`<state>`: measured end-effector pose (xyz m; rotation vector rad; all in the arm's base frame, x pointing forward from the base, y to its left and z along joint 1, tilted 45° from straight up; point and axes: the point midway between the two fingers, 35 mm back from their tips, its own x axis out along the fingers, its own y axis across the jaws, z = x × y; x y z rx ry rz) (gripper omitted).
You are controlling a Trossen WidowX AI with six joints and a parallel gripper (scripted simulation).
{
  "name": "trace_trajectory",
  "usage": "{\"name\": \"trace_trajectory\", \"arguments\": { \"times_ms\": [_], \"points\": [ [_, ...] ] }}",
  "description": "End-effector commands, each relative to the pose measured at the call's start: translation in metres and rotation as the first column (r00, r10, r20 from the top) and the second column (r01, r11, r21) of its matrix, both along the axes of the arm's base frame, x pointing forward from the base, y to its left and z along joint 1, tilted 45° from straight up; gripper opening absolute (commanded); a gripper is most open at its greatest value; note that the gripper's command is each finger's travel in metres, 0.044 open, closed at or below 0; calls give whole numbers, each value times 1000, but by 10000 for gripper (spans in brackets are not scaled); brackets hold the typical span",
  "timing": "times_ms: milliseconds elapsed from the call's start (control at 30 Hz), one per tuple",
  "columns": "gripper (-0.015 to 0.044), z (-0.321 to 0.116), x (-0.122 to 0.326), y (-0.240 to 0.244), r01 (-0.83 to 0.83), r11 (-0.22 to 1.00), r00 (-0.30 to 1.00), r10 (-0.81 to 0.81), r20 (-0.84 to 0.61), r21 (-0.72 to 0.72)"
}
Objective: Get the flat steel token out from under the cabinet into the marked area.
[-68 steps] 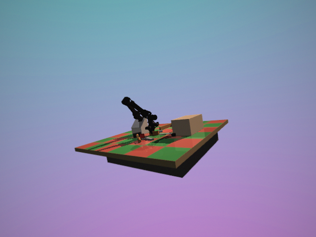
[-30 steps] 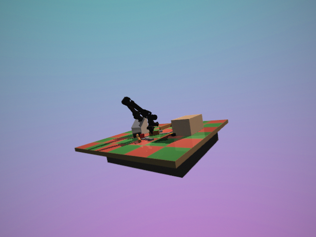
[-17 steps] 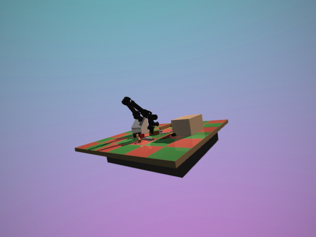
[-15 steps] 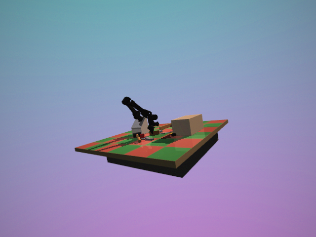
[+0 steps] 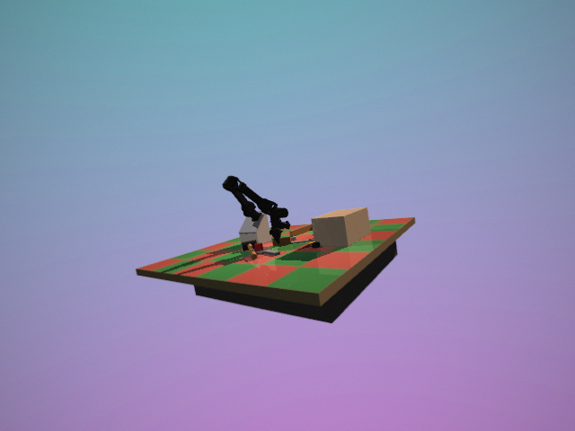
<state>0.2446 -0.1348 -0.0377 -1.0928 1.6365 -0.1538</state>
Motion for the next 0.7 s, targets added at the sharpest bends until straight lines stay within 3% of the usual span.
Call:
{"name": "trace_trajectory", "arguments": {
  "times_ms": [0,667],
  "points": [
    [0,-2,2,5,-14,1000,1000,14,-4,6],
    [0,-11,4,13,-14,1000,1000,14,-4,7]
  ]
}}
